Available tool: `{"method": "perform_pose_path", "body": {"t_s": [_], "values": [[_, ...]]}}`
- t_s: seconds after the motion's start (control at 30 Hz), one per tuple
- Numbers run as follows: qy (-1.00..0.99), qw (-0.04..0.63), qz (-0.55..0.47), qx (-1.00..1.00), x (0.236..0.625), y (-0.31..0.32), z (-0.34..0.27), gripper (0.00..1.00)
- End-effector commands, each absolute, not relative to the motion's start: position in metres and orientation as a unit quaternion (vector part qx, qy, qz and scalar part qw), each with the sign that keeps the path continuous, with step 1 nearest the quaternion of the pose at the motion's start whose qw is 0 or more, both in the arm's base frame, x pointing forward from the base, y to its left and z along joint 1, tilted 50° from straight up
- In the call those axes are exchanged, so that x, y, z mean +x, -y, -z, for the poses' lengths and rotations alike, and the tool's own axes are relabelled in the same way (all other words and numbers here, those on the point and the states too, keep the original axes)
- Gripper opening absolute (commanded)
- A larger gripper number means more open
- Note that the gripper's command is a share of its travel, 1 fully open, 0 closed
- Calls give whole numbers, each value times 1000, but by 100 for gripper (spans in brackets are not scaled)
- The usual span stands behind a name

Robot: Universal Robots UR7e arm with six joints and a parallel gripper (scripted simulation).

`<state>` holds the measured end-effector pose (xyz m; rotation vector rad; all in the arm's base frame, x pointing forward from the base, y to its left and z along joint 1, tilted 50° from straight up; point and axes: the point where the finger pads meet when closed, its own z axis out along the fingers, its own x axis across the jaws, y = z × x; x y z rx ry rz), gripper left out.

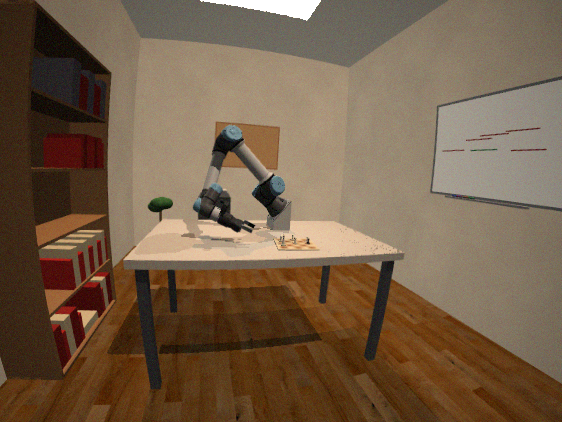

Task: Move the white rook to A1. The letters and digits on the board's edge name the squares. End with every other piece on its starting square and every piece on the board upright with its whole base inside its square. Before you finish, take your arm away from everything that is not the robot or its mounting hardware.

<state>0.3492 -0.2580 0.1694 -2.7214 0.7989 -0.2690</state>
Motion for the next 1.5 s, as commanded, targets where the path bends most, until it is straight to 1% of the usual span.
{"method": "perform_pose_path", "body": {"t_s": [0.0,0.43,1.47], "values": [[-258,143,77,-952,352,254,-162,100],[-238,140,60,-959,354,250,-154,100],[-238,140,60,-959,354,250,-153,100]]}}
